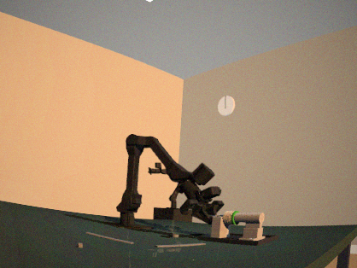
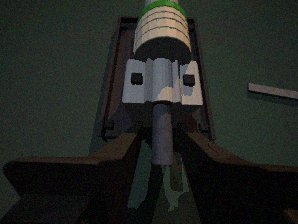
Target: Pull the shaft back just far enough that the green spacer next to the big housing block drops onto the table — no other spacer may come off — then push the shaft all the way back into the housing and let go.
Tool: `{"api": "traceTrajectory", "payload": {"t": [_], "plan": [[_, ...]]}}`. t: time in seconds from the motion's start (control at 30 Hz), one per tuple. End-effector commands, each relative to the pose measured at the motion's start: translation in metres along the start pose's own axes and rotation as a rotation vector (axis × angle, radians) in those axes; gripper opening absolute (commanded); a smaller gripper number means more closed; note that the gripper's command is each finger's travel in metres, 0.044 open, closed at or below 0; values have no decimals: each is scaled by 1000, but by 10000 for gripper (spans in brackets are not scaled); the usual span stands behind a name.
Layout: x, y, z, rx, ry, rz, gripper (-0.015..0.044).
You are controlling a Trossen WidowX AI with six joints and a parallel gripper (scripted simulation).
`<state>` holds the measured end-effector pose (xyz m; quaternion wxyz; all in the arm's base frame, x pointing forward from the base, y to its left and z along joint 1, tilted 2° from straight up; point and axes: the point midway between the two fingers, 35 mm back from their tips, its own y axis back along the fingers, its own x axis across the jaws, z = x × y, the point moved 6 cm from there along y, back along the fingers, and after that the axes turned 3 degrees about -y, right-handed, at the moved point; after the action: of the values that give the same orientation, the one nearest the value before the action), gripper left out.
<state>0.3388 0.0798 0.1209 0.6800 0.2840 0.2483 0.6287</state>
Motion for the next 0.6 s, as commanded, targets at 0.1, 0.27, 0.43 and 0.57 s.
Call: {"api": "traceTrajectory", "payload": {"t": [0.1, 0.27, 0.43, 0.57], "plan": [[0, 0, 0, 0, 0, 0, 7], [0, 1, -1, -1, 1, 3, 0], [-1, 4, -4, -3, 2, 5, 0], [-1, 6, -6, -3, 2, 5, 0]]}}
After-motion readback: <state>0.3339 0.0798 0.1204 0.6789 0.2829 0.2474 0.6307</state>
